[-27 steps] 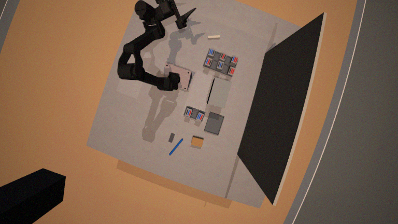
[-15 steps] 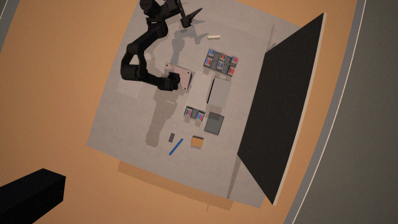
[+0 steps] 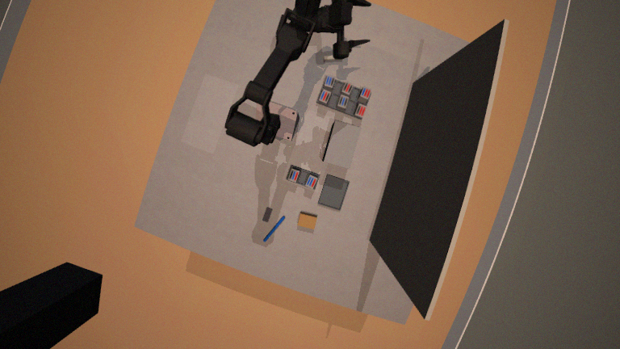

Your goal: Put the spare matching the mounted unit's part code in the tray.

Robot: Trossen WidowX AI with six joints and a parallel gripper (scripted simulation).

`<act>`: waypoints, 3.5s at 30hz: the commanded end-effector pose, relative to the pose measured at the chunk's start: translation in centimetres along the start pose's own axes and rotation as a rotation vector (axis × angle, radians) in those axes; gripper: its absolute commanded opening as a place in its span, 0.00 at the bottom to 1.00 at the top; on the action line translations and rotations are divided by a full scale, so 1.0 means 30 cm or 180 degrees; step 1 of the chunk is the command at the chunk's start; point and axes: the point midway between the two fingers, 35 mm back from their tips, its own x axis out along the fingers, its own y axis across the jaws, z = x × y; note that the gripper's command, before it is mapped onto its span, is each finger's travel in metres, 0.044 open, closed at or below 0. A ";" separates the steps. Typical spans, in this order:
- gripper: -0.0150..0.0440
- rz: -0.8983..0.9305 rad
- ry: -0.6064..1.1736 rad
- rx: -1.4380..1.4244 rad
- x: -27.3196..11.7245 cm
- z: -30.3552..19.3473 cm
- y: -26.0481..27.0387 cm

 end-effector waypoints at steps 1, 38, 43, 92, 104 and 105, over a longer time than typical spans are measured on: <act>1.00 -0.0204 0.0408 -0.0090 0.115 0.017 -0.112; 1.00 -0.1557 0.4085 0.0105 0.217 -0.075 -1.270; 1.00 -0.1557 0.4085 0.0105 0.217 -0.075 -1.270; 0.76 0.1655 0.4370 -0.3677 0.388 -0.434 -0.596; 0.76 0.1654 0.4368 -0.3678 0.407 -0.493 -0.616; 0.76 0.1654 0.4368 -0.3678 0.409 -0.499 -0.618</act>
